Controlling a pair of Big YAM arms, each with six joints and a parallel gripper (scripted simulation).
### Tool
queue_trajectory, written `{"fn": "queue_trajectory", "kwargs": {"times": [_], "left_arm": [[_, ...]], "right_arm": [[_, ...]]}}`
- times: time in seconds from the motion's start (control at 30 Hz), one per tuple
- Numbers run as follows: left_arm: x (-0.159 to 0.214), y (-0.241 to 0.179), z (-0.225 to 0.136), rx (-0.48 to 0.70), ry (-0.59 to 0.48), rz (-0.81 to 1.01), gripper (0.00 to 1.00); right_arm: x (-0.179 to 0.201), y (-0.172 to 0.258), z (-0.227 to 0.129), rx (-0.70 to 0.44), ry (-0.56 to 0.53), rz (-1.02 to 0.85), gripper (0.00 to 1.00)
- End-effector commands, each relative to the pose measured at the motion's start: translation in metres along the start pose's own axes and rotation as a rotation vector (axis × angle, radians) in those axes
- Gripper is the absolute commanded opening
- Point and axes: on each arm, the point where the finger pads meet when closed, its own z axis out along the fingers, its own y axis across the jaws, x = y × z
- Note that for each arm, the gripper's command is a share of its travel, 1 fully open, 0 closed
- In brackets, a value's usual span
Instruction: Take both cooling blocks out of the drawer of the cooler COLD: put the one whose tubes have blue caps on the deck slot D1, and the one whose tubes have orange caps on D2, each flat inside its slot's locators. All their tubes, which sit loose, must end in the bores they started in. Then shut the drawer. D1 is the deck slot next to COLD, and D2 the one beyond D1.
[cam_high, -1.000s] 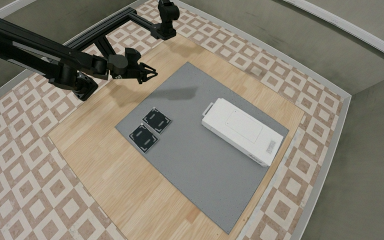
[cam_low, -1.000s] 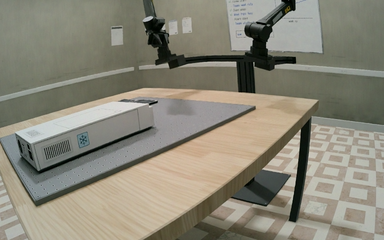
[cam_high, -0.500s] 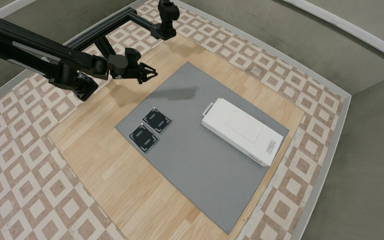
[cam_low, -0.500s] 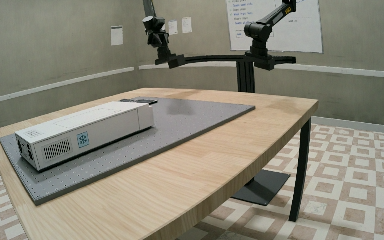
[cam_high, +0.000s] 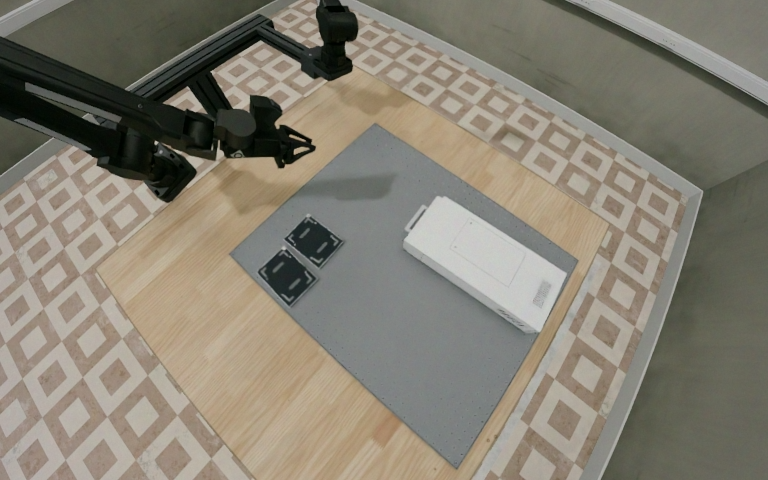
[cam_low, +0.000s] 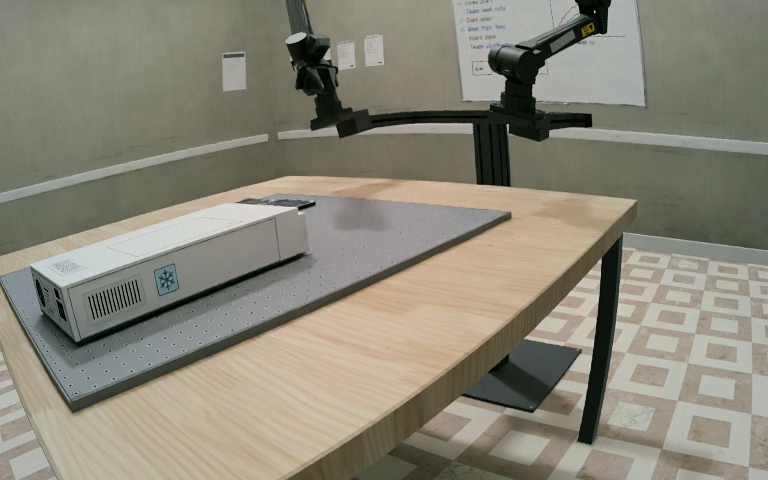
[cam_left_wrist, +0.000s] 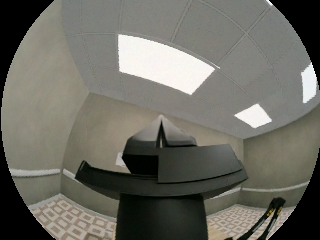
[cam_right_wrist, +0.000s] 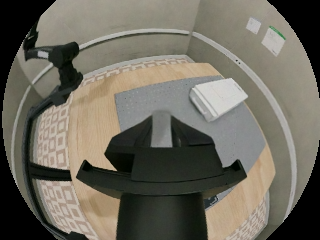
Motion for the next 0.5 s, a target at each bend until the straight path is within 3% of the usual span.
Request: {"fn": "queue_trajectory", "kwargs": {"times": [0.0, 0.2, 0.47], "left_arm": [[-0.037, 0.000, 0.005, 0.018, -0.110, -0.034, 0.00], [-0.045, 0.002, -0.011, 0.027, -0.183, -0.079, 0.00], [-0.098, 0.007, -0.028, 0.018, -0.196, -0.064, 0.00]], "right_arm": [[-0.016, -0.008, 0.003, 0.014, -0.034, -0.011, 0.28], [-0.016, -0.008, 0.003, 0.014, -0.034, -0.011, 0.28], [-0.016, -0.008, 0.003, 0.014, -0.034, -0.011, 0.28]]}}
